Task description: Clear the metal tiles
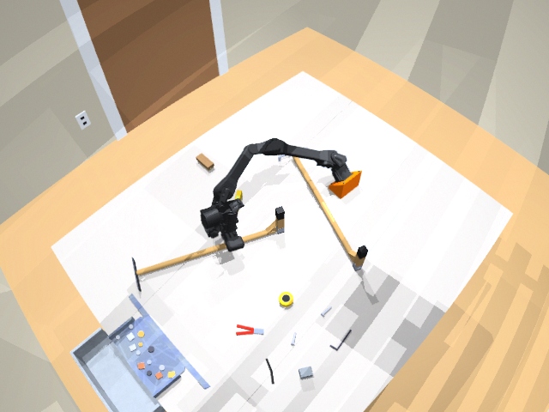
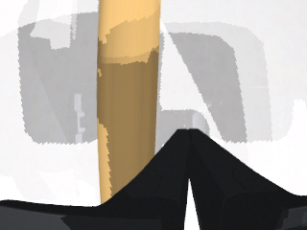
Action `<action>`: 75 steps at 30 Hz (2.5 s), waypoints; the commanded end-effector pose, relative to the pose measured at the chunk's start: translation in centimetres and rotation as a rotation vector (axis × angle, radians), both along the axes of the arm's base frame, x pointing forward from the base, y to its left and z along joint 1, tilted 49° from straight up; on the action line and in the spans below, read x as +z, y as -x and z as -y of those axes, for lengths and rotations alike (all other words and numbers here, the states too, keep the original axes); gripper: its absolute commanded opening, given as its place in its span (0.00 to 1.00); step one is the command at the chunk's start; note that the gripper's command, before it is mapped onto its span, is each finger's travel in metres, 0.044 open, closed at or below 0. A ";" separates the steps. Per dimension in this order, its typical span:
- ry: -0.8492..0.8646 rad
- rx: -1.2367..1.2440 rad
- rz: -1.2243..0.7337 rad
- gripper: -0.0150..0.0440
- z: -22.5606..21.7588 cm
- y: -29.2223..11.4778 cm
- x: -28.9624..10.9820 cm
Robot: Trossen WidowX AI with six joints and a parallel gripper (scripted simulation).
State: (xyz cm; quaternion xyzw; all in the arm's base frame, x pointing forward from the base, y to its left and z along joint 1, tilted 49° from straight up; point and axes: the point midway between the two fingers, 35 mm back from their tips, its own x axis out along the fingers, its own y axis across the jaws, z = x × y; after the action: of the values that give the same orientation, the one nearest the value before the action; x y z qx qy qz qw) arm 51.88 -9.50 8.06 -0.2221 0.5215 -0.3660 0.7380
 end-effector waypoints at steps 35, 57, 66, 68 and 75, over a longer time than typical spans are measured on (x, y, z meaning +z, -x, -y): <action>0.000 -0.004 0.016 0.25 -2.3 -1.6 -2.7; -0.001 -0.004 0.023 0.25 -3.6 -2.3 -4.2; 0.002 -0.003 0.039 0.25 -4.2 -2.4 -3.4; 0.000 -0.006 0.054 0.25 -4.7 -2.4 -2.9; -0.007 -0.012 0.090 0.25 -6.1 -2.5 -1.8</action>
State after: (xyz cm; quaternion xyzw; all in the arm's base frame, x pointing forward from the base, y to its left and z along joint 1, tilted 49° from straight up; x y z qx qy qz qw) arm 54.30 -3.83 5.62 -0.2050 0.4977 -0.3744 0.7551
